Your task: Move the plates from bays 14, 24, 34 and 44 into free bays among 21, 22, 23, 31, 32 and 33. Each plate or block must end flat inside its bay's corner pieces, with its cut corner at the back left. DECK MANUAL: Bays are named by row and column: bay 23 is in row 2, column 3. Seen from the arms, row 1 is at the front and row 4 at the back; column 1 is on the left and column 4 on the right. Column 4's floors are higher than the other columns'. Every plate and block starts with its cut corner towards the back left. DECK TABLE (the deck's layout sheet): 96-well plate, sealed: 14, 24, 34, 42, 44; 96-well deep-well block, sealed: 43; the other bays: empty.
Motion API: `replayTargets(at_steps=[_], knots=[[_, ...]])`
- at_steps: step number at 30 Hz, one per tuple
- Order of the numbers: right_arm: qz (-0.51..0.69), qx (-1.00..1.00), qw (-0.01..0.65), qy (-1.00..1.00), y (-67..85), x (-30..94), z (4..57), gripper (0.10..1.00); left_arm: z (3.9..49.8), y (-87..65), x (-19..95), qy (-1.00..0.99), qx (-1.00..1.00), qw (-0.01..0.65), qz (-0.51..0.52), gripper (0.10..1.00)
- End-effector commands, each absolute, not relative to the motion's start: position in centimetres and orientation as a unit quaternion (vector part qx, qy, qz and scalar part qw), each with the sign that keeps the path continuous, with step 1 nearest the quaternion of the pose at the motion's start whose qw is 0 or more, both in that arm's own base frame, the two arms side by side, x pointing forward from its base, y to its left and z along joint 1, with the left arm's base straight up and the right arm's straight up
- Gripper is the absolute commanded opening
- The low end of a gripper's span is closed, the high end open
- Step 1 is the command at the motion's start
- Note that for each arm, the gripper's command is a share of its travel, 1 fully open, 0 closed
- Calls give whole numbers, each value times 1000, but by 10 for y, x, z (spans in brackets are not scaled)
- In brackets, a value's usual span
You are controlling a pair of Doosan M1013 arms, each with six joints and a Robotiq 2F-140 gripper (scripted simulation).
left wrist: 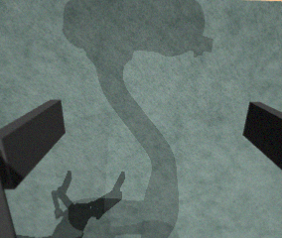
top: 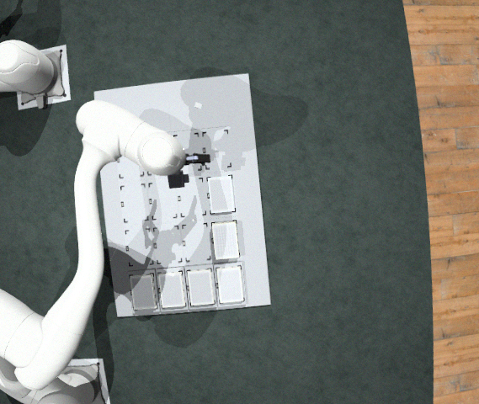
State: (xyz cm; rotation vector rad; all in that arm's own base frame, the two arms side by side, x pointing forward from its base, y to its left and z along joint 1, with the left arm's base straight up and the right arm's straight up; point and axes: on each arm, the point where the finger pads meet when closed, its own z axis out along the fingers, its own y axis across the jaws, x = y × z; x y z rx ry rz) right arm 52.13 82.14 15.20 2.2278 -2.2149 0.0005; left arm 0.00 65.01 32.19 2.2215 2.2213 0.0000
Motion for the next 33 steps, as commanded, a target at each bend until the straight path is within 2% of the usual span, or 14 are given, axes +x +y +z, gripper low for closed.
replayTargets(at_steps=[1, 33], knots=[[0, 709, -1, -705, 822, 521, 154, 1000, 323, 650, 0, 707, 707, -1, 0, 1000], [0, 709, -1, -705, 710, 522, 153, 1000, 323, 650, 0, 707, 707, -1, 0, 1000]])
